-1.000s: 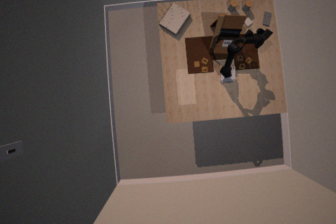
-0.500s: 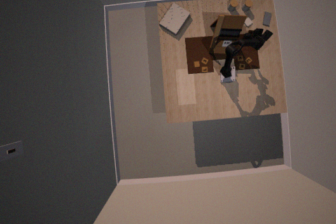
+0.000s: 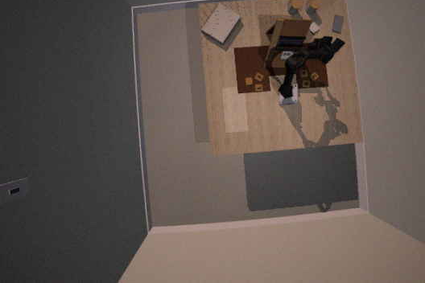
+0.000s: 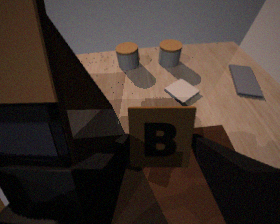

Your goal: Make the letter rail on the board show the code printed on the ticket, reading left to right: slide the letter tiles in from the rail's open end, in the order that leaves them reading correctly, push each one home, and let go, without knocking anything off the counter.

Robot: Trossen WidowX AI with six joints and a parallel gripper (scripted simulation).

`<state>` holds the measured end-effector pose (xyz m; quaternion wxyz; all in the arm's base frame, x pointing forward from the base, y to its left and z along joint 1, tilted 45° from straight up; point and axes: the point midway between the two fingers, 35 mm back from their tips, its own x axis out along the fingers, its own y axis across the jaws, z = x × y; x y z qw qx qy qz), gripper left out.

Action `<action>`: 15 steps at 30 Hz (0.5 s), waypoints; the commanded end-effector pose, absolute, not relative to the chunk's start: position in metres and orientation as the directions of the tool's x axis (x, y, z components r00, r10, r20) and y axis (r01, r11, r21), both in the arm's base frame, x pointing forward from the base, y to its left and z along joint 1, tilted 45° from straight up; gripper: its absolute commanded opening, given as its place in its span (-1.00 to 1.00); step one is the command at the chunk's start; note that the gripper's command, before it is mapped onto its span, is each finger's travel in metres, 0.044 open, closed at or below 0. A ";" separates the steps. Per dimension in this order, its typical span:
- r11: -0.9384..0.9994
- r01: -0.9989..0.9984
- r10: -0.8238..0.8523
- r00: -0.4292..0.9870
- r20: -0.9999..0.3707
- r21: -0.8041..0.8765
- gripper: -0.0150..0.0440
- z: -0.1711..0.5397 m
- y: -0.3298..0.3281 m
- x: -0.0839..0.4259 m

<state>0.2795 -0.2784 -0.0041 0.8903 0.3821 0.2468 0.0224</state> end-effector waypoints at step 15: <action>0.709 0.143 0.231 0.878 -0.419 0.690 -0.49 0.001 -0.272 0.281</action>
